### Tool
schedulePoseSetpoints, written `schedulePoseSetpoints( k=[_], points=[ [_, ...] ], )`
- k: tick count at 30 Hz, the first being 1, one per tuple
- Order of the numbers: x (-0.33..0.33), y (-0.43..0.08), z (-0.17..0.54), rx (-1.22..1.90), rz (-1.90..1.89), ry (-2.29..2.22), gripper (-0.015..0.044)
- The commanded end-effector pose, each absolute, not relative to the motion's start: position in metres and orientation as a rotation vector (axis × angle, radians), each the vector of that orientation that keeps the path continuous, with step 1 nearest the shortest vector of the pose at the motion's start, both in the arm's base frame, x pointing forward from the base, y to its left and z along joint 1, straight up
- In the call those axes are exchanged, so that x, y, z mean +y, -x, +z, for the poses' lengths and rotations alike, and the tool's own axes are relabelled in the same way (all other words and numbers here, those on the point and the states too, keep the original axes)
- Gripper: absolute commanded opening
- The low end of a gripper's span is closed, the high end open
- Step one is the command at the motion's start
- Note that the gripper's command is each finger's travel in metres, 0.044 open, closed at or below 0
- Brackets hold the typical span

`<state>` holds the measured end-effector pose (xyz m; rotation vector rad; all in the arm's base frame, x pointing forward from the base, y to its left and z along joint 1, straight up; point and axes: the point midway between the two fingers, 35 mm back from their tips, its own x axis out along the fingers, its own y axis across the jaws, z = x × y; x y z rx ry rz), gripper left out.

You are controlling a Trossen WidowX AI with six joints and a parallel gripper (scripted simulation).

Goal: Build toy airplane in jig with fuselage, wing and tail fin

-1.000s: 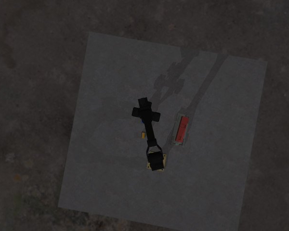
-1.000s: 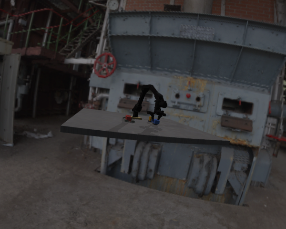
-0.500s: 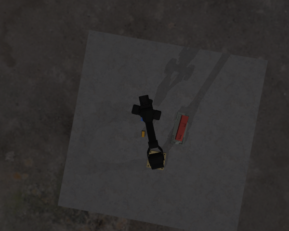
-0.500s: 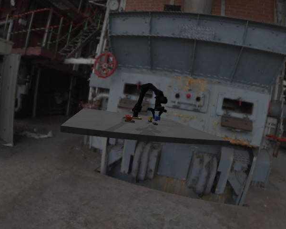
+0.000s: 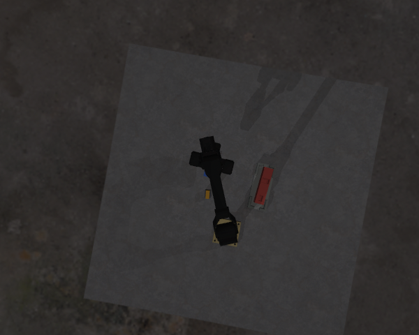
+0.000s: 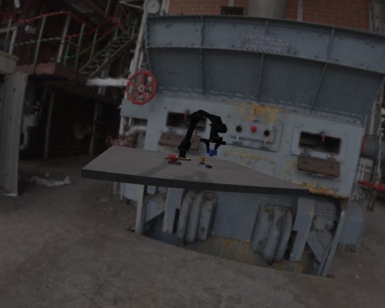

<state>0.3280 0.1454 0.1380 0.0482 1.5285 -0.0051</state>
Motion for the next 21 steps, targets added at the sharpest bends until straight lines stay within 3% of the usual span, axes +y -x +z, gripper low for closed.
schedulePoseSetpoints(
  k=[1,21],
  points=[
    [0.145,-0.327,0.152,1.524,-0.006,-0.041,0.0000],
    [0.121,-0.324,0.175,1.541,0.049,0.043,0.0000]
  ],
)
